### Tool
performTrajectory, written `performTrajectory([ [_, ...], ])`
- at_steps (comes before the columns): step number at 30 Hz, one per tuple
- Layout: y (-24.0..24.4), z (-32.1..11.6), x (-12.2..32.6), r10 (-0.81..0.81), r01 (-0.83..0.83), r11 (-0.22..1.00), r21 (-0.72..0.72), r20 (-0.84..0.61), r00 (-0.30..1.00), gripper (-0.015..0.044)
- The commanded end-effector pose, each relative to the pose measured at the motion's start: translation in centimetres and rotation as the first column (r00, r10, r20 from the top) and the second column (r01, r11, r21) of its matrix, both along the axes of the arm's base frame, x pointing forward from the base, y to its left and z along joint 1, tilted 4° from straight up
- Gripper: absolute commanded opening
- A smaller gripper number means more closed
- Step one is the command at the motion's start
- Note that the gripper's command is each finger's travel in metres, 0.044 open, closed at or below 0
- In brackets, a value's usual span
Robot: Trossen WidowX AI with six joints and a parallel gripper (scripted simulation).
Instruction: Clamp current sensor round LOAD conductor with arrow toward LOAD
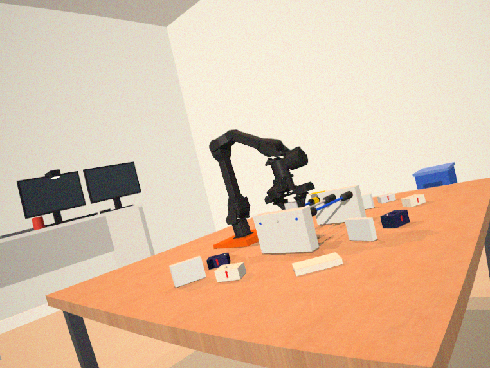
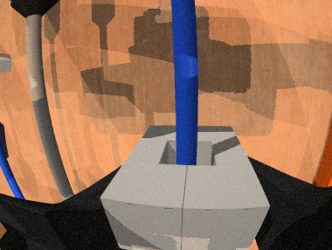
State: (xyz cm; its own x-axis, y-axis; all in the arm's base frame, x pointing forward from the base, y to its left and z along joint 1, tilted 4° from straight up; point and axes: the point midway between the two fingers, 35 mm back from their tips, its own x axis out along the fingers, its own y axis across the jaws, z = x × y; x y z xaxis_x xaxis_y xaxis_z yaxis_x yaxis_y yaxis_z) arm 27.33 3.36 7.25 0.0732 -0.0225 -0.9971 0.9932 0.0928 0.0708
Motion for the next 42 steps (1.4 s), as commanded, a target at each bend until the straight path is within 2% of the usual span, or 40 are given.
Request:
performTrajectory([
  [1,0.0,-0.03,-0.01,0.0,0.0,1.0,0.001,0.011,1.0,0.0],
  [16,0.0,-0.53,0.06,0.001,-0.001,1.0,0.003,0.033,0.999,0.0],
  [26,0.03,-0.07,0.14,0.0,0.0,1.0,0.005,0.035,0.999,0.0262],
  [42,0.03,-0.07,0.14,0.0,0.0,1.0,0.005,0.035,0.999,0.0268],
])
